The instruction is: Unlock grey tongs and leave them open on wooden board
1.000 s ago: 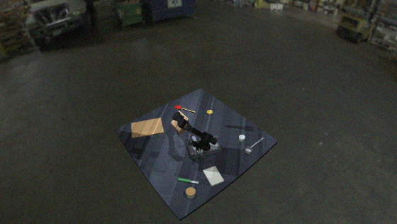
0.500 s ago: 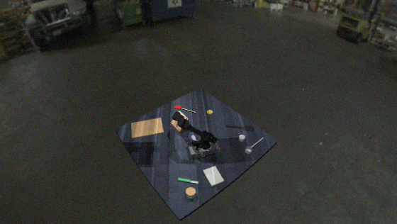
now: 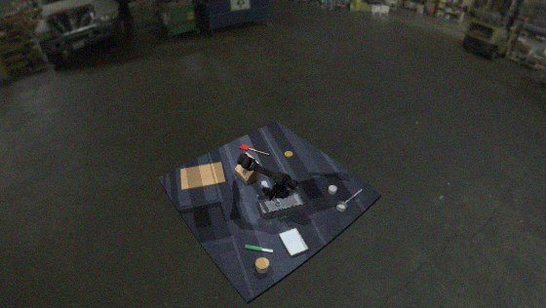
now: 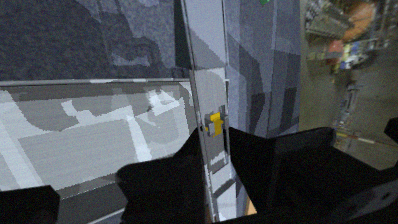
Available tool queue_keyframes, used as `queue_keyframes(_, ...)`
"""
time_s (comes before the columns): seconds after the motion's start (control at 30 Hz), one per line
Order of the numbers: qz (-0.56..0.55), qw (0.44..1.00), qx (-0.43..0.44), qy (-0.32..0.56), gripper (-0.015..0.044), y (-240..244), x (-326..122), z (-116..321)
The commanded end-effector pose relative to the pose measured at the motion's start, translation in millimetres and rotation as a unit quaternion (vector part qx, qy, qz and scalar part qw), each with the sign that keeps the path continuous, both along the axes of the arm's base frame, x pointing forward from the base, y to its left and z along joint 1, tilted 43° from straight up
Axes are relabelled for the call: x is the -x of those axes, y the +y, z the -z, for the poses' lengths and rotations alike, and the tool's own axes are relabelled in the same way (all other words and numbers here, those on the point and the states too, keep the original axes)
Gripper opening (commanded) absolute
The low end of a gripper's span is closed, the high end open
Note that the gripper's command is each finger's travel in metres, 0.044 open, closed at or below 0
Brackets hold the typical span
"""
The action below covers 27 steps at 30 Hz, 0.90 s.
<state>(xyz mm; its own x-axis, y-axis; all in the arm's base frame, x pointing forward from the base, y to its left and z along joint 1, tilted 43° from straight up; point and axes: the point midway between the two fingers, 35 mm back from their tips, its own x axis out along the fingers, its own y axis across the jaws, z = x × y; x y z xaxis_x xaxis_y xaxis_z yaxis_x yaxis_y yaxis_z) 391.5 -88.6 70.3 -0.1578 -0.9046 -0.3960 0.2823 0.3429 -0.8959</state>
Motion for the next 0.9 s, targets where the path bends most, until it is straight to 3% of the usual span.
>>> queue_keyframes(0.0,0.015,0.999,-0.028,-0.029,-0.015,-0.3,1.8,-2.5)
queue_keyframes(0.43,0.068,0.965,-0.177,-0.179,-0.015,0.1,-5.9,1.3)
queue_keyframes(0.87,0.075,0.963,-0.181,-0.188,-0.015,-5.3,-5.2,-1.9)
